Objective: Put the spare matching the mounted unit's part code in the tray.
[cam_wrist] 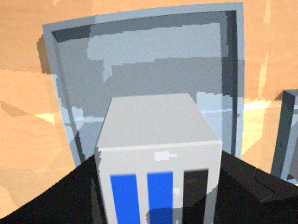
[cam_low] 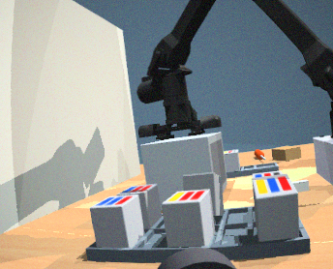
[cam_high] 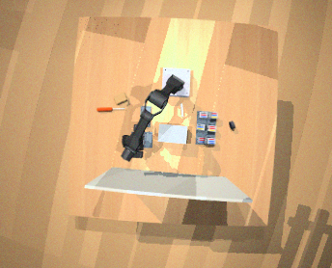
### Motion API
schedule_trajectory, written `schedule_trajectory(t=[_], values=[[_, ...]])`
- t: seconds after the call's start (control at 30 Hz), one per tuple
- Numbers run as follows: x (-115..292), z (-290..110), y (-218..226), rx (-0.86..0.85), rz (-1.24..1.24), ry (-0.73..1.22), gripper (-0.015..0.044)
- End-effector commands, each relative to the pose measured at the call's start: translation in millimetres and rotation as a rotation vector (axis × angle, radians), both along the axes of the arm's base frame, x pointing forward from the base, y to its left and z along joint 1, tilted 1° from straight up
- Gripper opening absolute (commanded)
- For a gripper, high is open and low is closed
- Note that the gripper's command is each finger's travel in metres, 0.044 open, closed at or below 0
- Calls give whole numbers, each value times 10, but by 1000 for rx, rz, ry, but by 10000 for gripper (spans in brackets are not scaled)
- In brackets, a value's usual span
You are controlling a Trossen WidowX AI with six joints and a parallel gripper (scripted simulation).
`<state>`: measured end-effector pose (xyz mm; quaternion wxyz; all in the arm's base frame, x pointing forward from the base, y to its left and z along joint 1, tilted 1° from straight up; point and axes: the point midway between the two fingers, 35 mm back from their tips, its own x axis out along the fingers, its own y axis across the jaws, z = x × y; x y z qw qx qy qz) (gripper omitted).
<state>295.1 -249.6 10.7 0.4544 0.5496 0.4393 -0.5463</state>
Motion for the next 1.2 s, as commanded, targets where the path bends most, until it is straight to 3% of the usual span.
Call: schedule_trajectory(t=[0.0, 0.4, 0.97, 1.17], values=[[-14, -38, 15, 3, -5, 2, 0], [-31, -139, 30, 3, -5, 2, 0], [-15, -83, 13, 0, 0, 0, 440], [-30, 840, 26, 3, -5, 1, 440]])
